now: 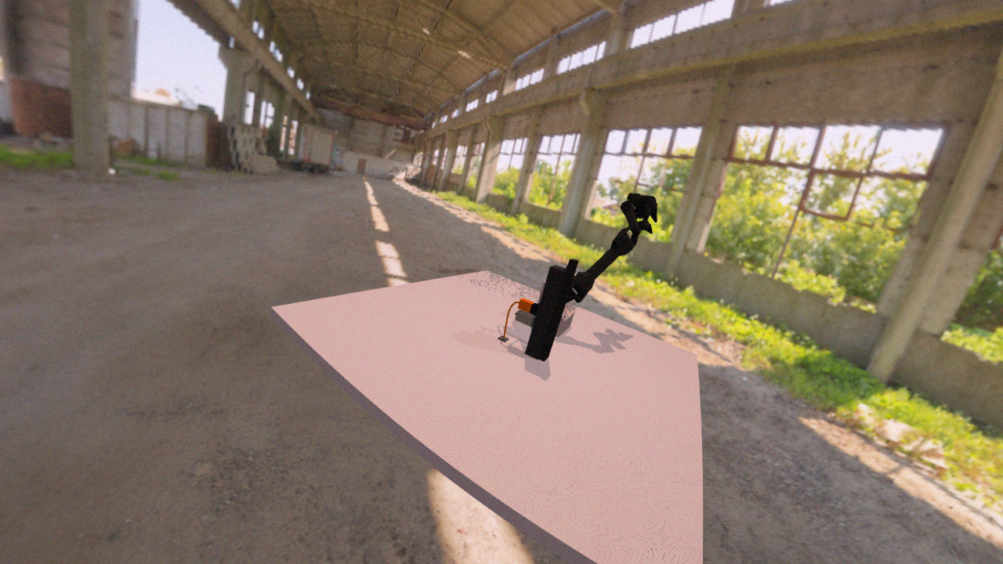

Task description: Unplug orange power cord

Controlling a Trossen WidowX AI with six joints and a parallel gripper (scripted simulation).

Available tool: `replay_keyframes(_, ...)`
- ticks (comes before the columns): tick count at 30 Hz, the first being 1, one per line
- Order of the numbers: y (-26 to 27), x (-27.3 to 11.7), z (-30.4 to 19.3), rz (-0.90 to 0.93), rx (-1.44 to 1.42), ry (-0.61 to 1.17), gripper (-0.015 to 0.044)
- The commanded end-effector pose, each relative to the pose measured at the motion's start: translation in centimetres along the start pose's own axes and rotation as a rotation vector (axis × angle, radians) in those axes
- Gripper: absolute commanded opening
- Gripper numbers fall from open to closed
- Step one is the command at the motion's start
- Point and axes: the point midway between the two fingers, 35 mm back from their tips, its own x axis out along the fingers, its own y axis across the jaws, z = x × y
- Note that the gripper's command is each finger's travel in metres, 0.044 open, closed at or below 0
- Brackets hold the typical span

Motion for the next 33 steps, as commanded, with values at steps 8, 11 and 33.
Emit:
replay_keyframes(8, -3.2, -4.7, 2.6, -0.219, -0.354, 0.01, 0.019)
replay_keyframes(11, -4.6, -8.0, 4.5, -0.348, -0.509, 0.019, 0.016)
replay_keyframes(33, -2.2, -38.6, 17.8, -1.406, -1.423, 0.346, 0.016)
